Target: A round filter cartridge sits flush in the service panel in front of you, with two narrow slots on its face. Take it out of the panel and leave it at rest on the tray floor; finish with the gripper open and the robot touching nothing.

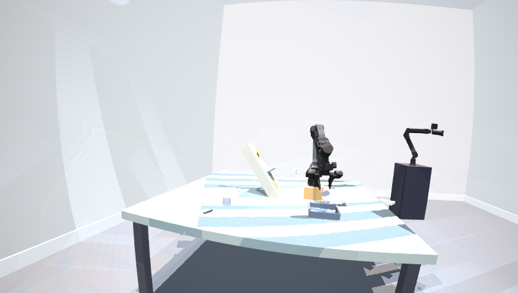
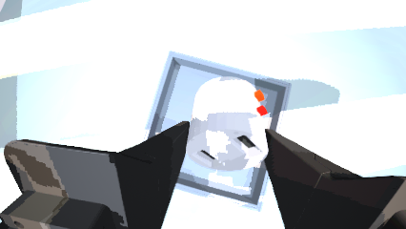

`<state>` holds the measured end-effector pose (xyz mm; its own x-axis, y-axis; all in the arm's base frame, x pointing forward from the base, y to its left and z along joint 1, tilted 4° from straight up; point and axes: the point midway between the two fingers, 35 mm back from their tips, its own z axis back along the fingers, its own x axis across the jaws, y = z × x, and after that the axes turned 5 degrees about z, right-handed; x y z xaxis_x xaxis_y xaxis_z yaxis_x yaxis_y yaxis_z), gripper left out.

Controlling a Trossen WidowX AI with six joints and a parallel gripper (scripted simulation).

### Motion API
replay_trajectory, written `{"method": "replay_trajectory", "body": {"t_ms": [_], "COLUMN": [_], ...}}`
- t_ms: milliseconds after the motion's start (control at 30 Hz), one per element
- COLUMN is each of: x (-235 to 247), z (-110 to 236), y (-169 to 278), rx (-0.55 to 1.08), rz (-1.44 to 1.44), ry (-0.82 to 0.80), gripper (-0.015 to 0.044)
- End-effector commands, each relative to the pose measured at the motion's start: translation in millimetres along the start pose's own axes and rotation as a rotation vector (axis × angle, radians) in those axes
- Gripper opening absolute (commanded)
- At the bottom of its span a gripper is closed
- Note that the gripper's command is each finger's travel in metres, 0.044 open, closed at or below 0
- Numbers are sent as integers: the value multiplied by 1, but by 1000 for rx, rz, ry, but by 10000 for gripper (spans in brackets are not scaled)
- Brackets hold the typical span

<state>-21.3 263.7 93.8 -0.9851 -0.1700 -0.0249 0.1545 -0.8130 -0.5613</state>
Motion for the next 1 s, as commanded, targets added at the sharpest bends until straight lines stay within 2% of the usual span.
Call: {"method": "replay_trajectory", "body": {"t_ms": [0,500,633,967], "x": [4,6,7,7], "z": [-4,-63,-68,-64], "y": [2,34,39,37], "rx": [-7,-6,-6,1], "rz": [8,8,8,13], "ry": [-2,-2,-2,-6], "gripper": [0,0,0,263]}}
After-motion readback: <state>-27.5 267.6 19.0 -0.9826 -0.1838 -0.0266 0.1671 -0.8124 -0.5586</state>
